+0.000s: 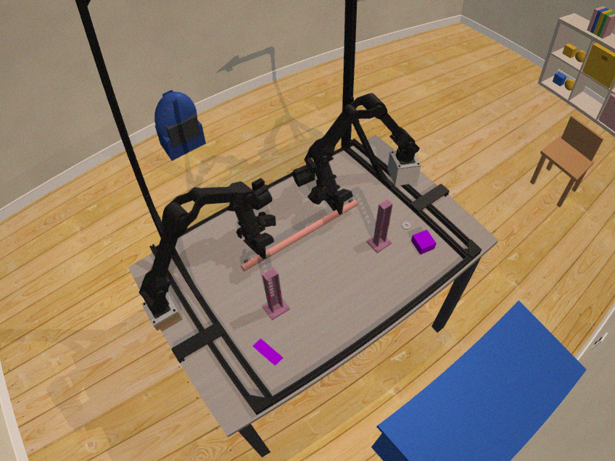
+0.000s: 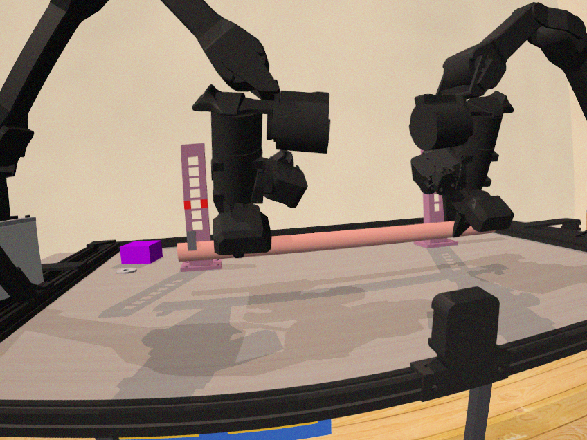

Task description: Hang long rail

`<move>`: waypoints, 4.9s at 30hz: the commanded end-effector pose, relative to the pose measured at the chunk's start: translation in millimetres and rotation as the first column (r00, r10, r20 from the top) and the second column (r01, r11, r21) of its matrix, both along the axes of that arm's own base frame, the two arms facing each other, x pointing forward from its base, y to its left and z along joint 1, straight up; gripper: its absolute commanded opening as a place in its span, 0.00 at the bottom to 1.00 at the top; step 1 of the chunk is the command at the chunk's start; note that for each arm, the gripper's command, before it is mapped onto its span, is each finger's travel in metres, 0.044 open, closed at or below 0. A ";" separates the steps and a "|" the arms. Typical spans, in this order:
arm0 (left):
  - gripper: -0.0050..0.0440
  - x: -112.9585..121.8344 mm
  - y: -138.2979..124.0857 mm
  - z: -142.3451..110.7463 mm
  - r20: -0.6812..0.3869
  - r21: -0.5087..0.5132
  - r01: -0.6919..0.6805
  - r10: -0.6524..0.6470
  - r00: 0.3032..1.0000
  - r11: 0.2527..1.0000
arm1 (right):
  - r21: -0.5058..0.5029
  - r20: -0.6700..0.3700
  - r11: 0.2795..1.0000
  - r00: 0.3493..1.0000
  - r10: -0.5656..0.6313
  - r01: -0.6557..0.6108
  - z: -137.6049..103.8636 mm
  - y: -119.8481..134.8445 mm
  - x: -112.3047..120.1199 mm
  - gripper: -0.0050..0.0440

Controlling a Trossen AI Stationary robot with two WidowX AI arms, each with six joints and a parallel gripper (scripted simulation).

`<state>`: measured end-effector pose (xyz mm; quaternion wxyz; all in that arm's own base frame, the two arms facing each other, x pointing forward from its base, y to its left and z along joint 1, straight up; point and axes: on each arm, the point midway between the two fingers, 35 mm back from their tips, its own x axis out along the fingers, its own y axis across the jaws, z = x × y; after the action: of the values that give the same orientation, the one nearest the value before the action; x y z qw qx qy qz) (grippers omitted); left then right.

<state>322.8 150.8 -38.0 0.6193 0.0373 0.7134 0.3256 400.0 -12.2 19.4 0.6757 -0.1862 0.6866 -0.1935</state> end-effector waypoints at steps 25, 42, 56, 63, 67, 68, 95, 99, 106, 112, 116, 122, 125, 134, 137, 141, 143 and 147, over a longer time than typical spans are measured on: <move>0.10 -5.4 11.0 4.7 0.108 -0.227 0.012 0.012 0.994 0.974 | 0.259 0.001 0.966 1.000 0.003 -0.003 5.6 -12.6 -0.1 0.10; 0.10 -7.1 14.1 4.2 0.170 -0.369 0.032 0.034 0.985 0.929 | 0.413 0.002 0.911 1.000 0.003 -0.003 4.9 -16.2 0.0 0.10; 0.10 -8.0 16.1 3.9 0.214 -0.462 0.052 0.054 0.975 0.885 | 0.516 0.005 0.857 1.000 0.003 -0.005 4.6 -18.3 0.2 0.10; 0.10 -7.7 16.3 -0.3 0.215 -0.462 0.053 0.054 0.975 0.885 | 0.516 0.006 0.857 1.000 0.003 -0.005 0.4 -18.4 0.4 0.10; 0.10 -7.5 16.4 -3.0 0.216 -0.461 0.054 0.054 0.975 0.886 | 0.516 0.006 0.857 1.000 0.003 -0.006 -2.3 -18.5 0.6 0.10; 0.10 -7.5 16.4 -4.0 0.217 -0.461 0.054 0.054 0.975 0.886 | 0.516 0.007 0.857 1.000 0.003 -0.006 -3.2 -18.5 0.6 0.10; 0.10 -6.8 17.0 -27.0 0.224 -0.459 0.057 0.053 0.973 0.887 | 0.517 0.013 0.856 1.000 0.003 -0.009 -26.0 -18.8 0.6 0.10; 0.10 -6.9 17.0 -28.8 0.225 -0.458 0.058 0.053 0.973 0.887 | 0.517 0.013 0.856 1.000 0.003 -0.009 -27.8 -18.8 0.5 0.10; 0.10 -7.0 17.1 -35.2 0.227 -0.458 0.059 0.053 0.972 0.887 | 0.517 0.015 0.856 1.000 0.003 -0.010 -34.0 -18.9 0.2 0.10; 0.10 -7.2 17.0 -40.6 0.229 -0.457 0.059 0.053 0.972 0.888 | 0.517 0.017 0.856 1.000 0.003 -0.011 -39.4 -18.9 -0.1 0.10; 0.15 -7.5 16.7 -37.2 0.225 -0.458 0.057 0.053 0.973 0.887 | 0.512 0.009 0.859 1.000 0.003 -0.007 -36.4 -18.8 -0.8 0.15; 0.44 -7.5 16.7 -37.2 0.225 -0.458 0.057 0.053 0.973 0.887 | 0.512 0.009 0.859 1.000 0.003 -0.007 -36.4 -18.8 -0.8 0.44; 0.59 -7.5 16.7 -37.2 0.225 -0.458 0.057 0.053 0.973 0.887 | 0.512 0.009 0.859 1.000 0.003 -0.007 -36.4 -18.8 -0.8 0.59; 0.93 -7.5 16.7 -37.2 0.225 -0.458 0.057 0.053 0.973 0.887 | 0.512 0.009 0.859 1.000 0.003 -0.007 -36.4 -18.8 -0.8 0.93; 1.00 -7.5 16.7 -37.2 0.225 -0.458 0.057 0.053 0.973 0.887 | 0.512 0.009 0.859 1.000 0.003 -0.007 -36.4 -18.8 -0.8 1.00; 1.00 -7.5 16.7 -29.8 0.225 -0.458 0.057 0.053 0.973 0.887 | 0.512 0.009 0.859 1.000 0.003 -0.007 -28.9 -18.8 -0.8 1.00; 1.00 -7.8 16.6 -19.2 0.225 -0.458 0.057 0.053 0.973 0.887 | 0.512 0.009 0.859 1.000 0.003 -0.007 -18.2 -18.7 -1.0 1.00; 1.00 -9.2 15.9 2.0 0.225 -0.458 0.057 0.053 0.973 0.887 | 0.512 0.009 0.859 1.000 0.003 -0.007 3.4 -18.6 -2.5 1.00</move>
<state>310.1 164.7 -58.0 0.6819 -0.1503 0.7008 0.1461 392.2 -30.5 -4.0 0.6918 -0.0003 0.7221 -0.0025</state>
